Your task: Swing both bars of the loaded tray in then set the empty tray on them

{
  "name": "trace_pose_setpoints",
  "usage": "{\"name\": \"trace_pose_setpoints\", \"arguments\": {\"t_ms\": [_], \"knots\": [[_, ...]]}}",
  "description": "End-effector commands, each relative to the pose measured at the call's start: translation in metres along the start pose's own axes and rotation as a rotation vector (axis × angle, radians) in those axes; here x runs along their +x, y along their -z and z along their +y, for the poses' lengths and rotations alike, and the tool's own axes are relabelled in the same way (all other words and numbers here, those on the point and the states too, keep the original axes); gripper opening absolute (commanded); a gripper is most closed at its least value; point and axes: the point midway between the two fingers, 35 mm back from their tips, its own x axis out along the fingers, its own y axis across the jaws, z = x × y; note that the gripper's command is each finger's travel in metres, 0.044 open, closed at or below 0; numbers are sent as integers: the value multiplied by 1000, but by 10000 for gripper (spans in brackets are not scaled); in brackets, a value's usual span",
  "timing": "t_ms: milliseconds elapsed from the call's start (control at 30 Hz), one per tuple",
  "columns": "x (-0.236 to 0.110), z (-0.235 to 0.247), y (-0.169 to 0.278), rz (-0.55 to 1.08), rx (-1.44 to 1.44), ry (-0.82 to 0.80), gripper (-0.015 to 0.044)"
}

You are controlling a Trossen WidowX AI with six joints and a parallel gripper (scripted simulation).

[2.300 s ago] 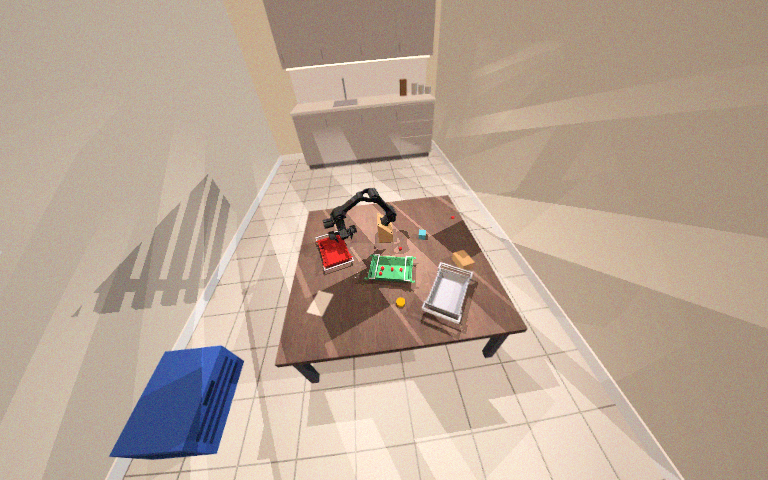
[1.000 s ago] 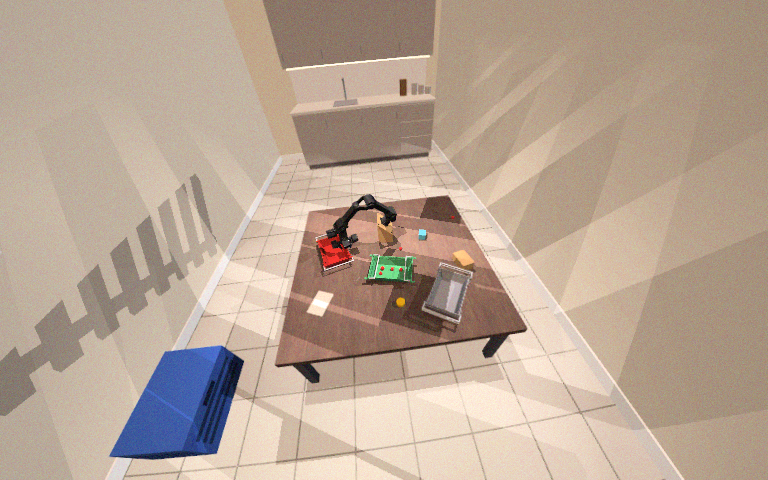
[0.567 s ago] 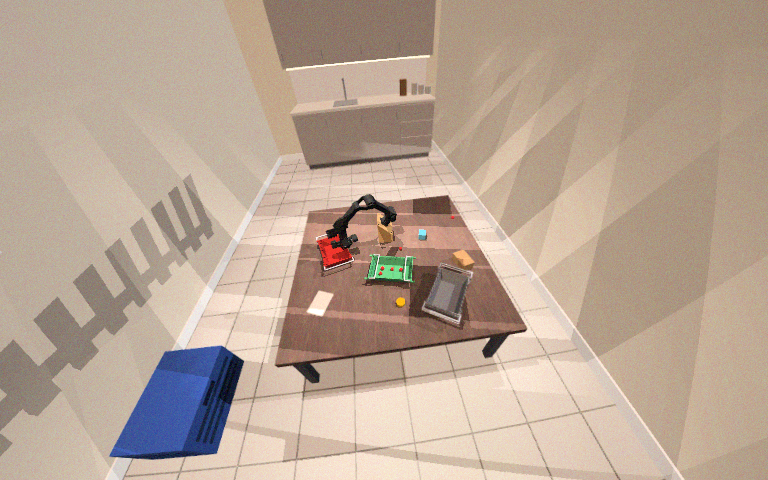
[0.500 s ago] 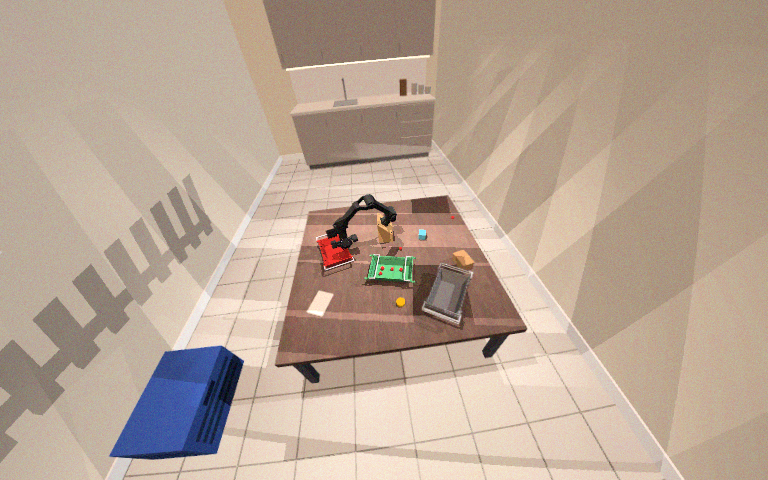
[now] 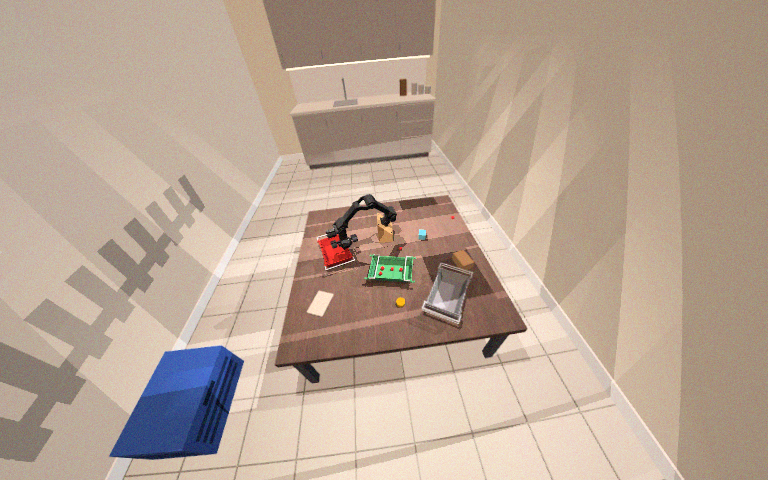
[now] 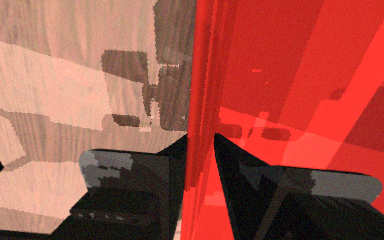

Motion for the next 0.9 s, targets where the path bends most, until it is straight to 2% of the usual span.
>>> {"name": "trace_pose_setpoints", "arguments": {"t_ms": [0, 167, 433, 867], "knots": [[1, 3, 0, -2, 4, -11, 28], [-18, 0, -1, -1, 5, -10, 0], [-78, 1, 1, 1, 6, -9, 0], [-80, 1, 1, 1, 6, -9, 0]]}}
